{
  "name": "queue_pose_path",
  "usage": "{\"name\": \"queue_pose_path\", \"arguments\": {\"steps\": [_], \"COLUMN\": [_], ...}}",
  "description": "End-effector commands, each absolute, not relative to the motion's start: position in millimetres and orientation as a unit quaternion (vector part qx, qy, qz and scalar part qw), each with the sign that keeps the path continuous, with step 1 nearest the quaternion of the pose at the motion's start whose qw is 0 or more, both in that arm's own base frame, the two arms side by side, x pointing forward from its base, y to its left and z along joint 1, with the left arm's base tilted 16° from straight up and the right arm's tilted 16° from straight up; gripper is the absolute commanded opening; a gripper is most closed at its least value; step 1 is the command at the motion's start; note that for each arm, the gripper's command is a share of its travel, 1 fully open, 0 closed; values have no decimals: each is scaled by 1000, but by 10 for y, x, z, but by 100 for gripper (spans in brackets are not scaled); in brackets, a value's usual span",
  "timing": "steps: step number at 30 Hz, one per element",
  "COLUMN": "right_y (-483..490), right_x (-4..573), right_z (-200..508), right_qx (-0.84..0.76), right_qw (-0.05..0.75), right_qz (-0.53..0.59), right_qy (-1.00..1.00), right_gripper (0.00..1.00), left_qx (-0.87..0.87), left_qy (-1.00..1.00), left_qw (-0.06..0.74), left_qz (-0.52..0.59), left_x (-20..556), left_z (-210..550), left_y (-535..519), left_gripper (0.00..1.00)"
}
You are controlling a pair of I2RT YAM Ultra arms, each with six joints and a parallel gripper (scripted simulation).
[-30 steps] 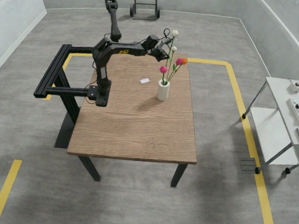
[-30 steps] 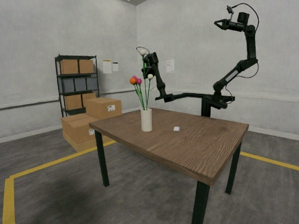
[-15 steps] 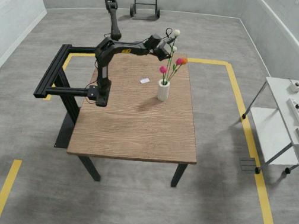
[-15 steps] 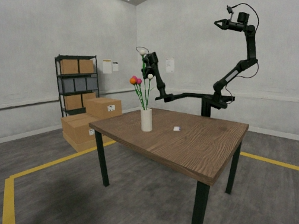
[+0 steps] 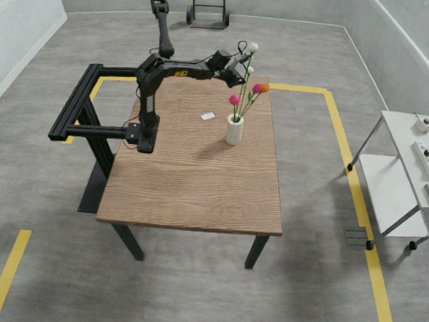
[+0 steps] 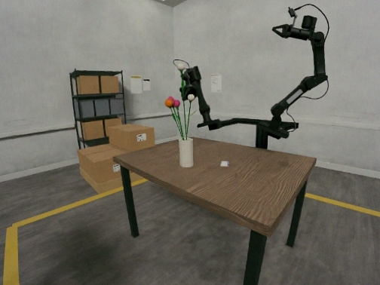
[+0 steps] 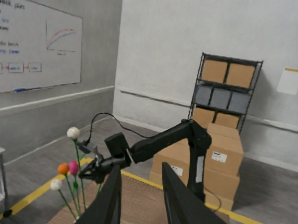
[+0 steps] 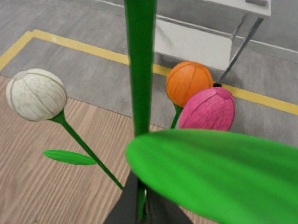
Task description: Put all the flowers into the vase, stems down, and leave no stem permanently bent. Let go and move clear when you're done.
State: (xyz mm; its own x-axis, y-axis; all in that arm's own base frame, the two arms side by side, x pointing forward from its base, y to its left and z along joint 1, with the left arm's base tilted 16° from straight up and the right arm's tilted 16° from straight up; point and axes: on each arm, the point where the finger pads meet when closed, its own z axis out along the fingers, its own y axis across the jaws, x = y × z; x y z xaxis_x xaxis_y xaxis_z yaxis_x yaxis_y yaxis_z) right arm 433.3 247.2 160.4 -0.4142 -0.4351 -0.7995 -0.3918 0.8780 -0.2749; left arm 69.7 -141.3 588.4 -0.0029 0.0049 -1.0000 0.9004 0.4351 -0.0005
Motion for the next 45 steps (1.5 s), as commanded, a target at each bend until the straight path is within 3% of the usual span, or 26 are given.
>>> {"name": "queue_pose_path", "arguments": {"steps": [1,8,14,19,22,33,34,37,45], "right_y": [2527,2519,2409,2502,2363,2325,2454,2247,2170], "right_x": [4304,4298,4339,4401,4349,4399,4417,4360,4306], "right_z": [1723,1777,1310,1666,1147,1020,1276,828,617], "right_qx": [-247,-246,-251,-241,-251,-248,-248,-249,-250], "right_qw": [495,499,478,512,477,487,510,478,481], "right_qz": [-13,-11,-21,-6,-21,-18,-6,-22,-20], "right_qy": [833,831,841,824,842,837,823,842,840], "right_gripper": [0,0,0,0,0,0,0,0,0], "left_qx": [371,371,371,371,371,371,371,371,371], "left_qy": [592,592,592,592,592,592,592,592,592], "left_qw": [605,605,605,605,605,605,605,605,605], "left_qz": [-382,-382,-382,-382,-382,-382,-382,-382,-382], "left_x": [651,651,651,651,651,651,651,651,651], "left_z": [5960,5960,5960,5960,5960,5960,5960,5960,5960], "left_y": [-1334,-1334,-1334,-1334,-1334,-1334,-1334,-1334,-1334], "left_gripper": [30,30,30,30,30,30,30,30,30]}}
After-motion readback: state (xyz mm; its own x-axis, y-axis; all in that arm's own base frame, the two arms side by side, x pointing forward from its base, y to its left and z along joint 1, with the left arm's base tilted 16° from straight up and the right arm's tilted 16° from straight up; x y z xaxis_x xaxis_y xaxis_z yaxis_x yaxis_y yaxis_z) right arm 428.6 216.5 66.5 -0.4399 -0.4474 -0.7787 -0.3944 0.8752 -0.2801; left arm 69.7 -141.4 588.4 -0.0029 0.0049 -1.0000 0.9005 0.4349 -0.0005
